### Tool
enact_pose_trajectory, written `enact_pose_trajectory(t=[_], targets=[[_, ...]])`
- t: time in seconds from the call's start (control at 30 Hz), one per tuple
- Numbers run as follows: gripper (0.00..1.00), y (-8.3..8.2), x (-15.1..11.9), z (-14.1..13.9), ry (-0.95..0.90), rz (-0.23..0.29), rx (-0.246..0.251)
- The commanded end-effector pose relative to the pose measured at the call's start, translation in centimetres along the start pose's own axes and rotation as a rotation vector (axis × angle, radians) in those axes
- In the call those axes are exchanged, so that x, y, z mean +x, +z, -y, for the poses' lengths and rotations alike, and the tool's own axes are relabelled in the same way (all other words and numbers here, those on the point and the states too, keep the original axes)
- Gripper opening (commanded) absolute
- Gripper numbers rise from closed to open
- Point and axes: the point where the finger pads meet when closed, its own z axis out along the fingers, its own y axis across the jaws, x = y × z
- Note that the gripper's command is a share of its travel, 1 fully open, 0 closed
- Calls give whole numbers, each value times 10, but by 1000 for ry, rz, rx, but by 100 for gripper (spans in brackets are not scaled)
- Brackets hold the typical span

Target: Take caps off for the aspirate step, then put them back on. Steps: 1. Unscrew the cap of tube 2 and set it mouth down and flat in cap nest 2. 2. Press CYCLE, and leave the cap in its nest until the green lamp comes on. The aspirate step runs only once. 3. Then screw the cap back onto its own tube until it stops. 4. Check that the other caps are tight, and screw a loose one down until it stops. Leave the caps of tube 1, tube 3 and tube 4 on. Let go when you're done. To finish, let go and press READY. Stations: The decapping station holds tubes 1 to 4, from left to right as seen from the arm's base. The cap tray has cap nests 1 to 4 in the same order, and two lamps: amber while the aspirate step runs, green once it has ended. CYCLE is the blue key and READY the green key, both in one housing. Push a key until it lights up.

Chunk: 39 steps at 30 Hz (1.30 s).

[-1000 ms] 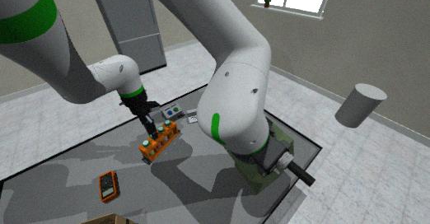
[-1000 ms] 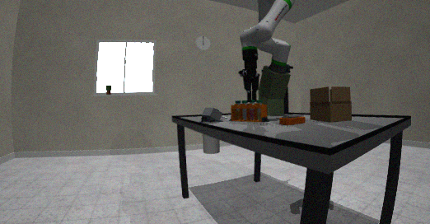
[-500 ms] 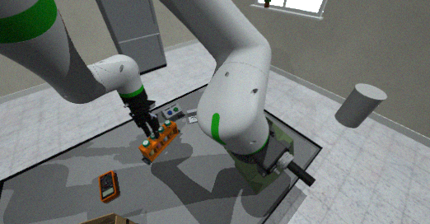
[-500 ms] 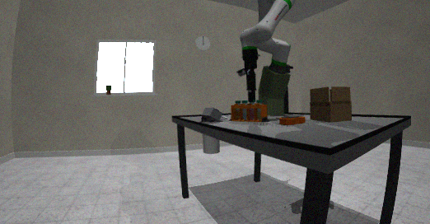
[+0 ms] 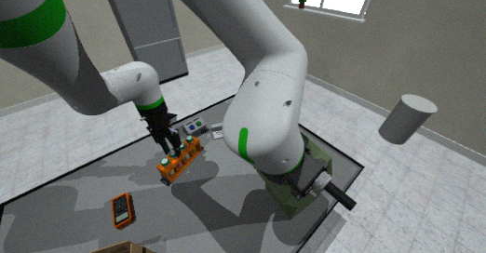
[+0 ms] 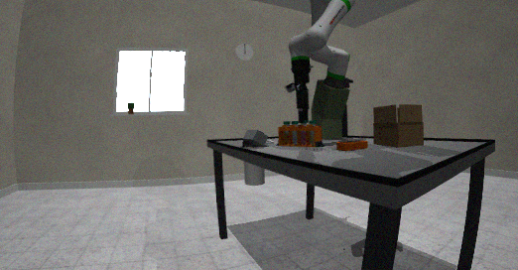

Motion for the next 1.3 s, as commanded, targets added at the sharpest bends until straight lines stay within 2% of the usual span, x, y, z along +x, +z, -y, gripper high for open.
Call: enact_pose_trajectory(t=[0.0,0.5,0.53,1.0,1.27], targets=[[41,-3,0,1,279,-3,0],[41,-7,0,1,279,-3,0],[30,-7,0,1,279,-3,0],[30,-7,0,1,279,-3,0],[30,-31,0,1,279,-3,0]])
